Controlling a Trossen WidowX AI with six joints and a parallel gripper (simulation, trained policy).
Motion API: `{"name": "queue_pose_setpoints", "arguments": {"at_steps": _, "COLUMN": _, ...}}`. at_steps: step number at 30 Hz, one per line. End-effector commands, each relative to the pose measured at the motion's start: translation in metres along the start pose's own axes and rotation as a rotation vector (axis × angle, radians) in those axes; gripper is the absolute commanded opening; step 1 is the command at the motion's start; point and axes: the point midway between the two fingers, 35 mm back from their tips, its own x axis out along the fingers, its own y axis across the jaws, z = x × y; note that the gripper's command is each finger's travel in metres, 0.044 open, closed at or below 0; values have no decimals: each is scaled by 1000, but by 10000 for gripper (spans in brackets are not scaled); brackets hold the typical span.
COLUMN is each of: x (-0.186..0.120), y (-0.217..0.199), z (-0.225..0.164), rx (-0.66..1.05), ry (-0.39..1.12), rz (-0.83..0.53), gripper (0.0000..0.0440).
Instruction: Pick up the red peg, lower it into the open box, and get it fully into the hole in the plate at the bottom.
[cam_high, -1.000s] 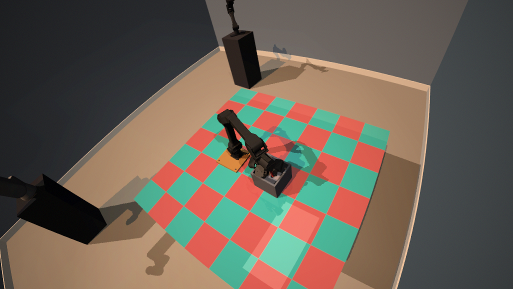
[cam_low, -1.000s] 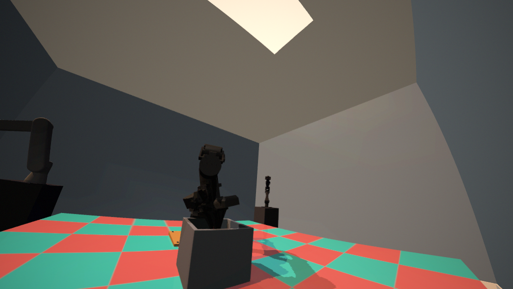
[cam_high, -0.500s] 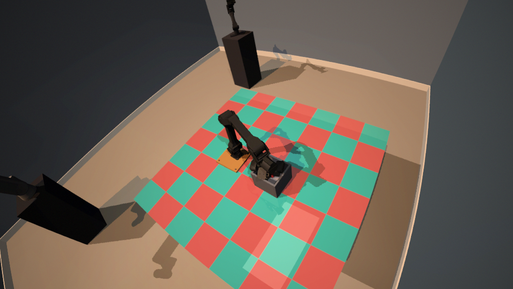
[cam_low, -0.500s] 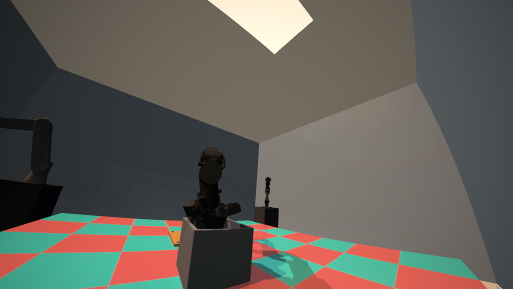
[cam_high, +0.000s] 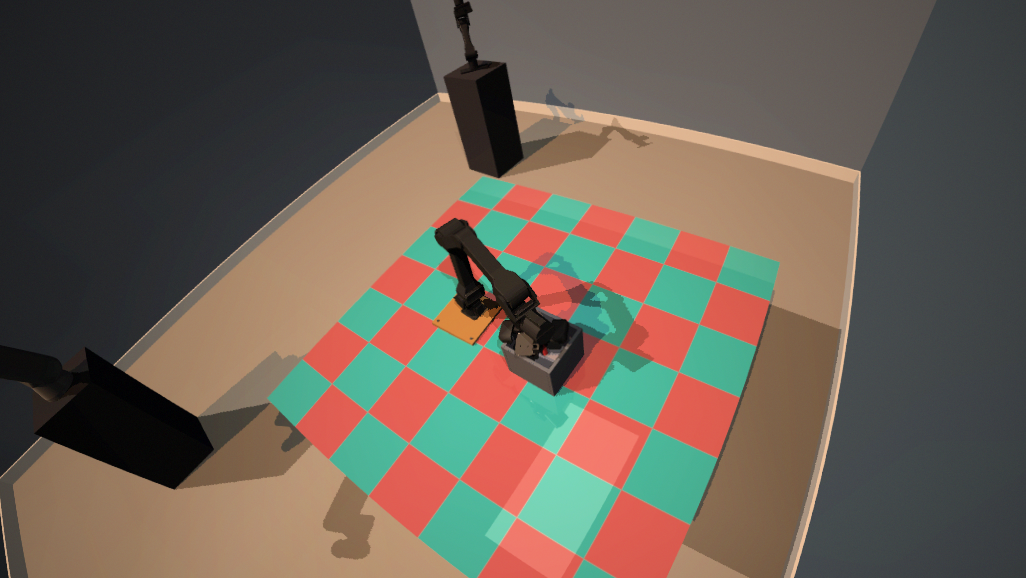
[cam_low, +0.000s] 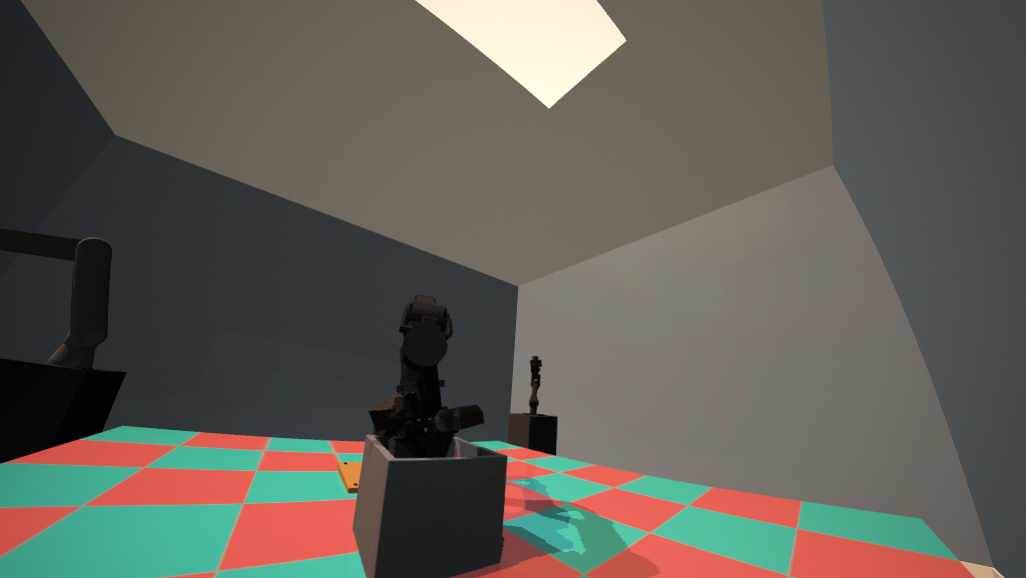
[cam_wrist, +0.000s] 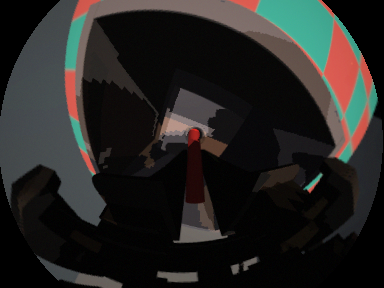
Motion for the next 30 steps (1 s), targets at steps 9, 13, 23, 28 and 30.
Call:
{"name": "queue_pose_setpoints", "arguments": {"at_steps": 9, "x": 64, "y": -22, "z": 3, "rx": -57, "ry": 100, "rz": -97, "gripper": 89}}
{"name": "queue_pose_setpoints", "arguments": {"at_steps": 13, "x": 70, "y": -26, "z": 2, "rx": -56, "ry": 111, "rz": -110, "gripper": 127}}
{"name": "queue_pose_setpoints", "arguments": {"at_steps": 23, "x": 69, "y": -30, "z": 0, "rx": -52, "ry": 126, "rz": -134, "gripper": 127}}
{"name": "queue_pose_setpoints", "arguments": {"at_steps": 28, "x": 69, "y": -30, "z": 0, "rx": -51, "ry": 127, "rz": -136, "gripper": 126}}
{"name": "queue_pose_setpoints", "arguments": {"at_steps": 30, "x": 69, "y": -30, "z": 0, "rx": -51, "ry": 128, "rz": -137, "gripper": 125}}
